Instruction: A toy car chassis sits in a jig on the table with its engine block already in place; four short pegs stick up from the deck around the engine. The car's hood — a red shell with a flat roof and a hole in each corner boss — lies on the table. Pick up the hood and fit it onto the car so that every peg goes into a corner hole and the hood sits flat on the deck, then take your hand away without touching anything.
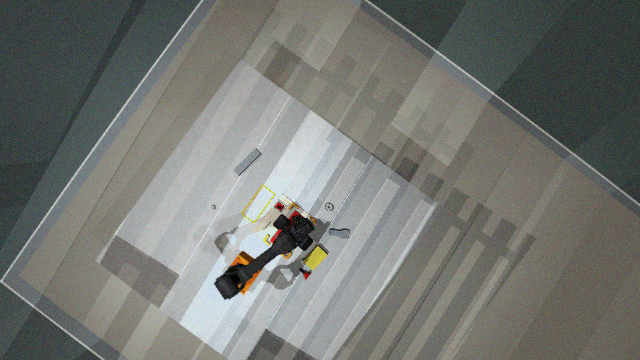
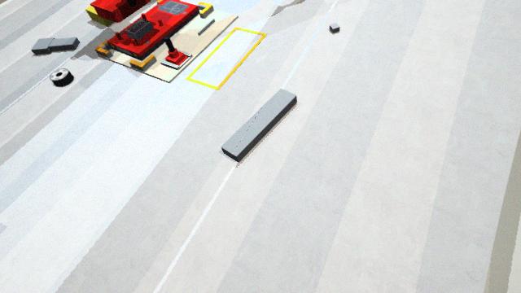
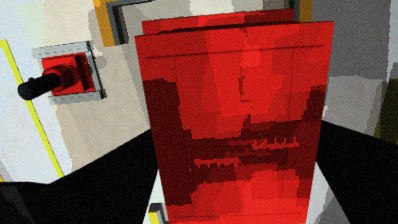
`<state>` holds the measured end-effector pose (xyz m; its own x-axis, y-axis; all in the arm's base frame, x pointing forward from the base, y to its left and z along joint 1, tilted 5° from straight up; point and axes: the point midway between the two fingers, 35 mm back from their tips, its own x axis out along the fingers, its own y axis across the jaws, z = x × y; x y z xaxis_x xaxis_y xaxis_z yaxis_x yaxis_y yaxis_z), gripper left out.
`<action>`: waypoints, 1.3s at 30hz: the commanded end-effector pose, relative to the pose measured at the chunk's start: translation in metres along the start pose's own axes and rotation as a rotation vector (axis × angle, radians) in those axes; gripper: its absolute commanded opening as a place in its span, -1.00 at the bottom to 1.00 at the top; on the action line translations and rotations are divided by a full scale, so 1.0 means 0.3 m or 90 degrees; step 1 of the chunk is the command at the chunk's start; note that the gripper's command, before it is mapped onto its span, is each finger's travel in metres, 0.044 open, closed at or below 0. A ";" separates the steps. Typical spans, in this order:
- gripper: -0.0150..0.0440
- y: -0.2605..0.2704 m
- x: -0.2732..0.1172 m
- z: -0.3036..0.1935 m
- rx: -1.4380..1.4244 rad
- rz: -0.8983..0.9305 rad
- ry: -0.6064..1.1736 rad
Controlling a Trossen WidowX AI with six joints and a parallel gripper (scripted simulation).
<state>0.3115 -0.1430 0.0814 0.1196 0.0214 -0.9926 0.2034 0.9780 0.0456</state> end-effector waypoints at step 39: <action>-0.49 0.009 0.144 -0.020 -0.002 0.006 0.010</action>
<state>0.3111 -0.1387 0.0398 0.1056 0.0295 -0.9940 0.1945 0.9796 0.0497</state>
